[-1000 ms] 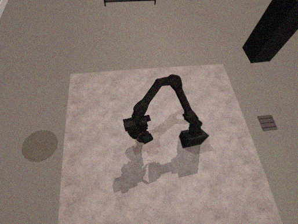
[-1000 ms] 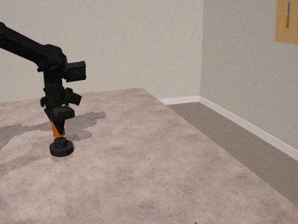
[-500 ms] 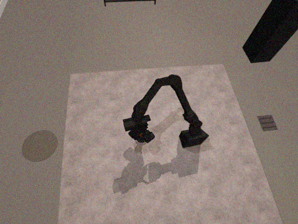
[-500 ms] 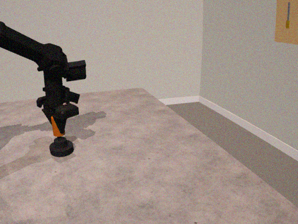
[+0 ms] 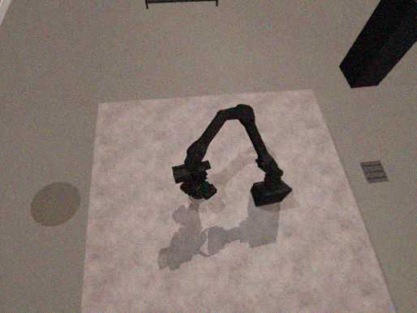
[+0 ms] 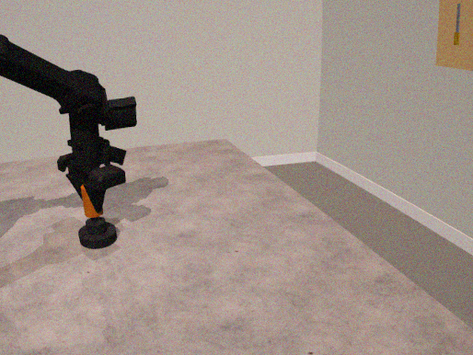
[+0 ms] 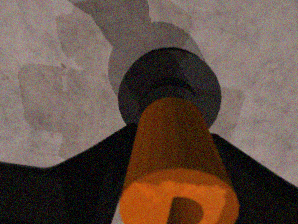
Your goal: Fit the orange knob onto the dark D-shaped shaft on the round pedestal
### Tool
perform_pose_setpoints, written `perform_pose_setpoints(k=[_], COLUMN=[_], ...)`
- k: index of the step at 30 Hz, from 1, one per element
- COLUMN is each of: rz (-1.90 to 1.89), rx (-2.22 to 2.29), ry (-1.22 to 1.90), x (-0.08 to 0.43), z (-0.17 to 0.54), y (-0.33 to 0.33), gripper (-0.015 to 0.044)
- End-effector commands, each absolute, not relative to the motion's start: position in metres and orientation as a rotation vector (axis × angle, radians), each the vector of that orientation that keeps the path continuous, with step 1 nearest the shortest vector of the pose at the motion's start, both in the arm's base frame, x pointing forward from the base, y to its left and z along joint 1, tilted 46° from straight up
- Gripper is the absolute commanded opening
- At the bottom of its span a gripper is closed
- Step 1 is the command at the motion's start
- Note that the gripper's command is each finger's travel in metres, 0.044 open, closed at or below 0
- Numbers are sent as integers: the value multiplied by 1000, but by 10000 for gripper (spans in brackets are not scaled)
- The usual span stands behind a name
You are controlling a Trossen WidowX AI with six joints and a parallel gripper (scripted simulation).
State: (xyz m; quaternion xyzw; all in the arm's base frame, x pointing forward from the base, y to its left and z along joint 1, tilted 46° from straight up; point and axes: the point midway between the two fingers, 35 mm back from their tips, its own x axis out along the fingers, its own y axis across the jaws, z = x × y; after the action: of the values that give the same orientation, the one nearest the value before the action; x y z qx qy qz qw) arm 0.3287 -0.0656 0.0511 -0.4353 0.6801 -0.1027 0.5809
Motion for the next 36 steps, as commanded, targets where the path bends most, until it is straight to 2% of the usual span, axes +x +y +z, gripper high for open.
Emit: perform_pose_setpoints(k=[1, 10, 36], rz=[-241, -77, -75], rx=[-1021, -1180, -1182], ry=[1588, 1637, 1638], x=[329, 329, 329], z=[53, 52, 51], y=[-63, -63, -65], gripper=[0, 0, 0])
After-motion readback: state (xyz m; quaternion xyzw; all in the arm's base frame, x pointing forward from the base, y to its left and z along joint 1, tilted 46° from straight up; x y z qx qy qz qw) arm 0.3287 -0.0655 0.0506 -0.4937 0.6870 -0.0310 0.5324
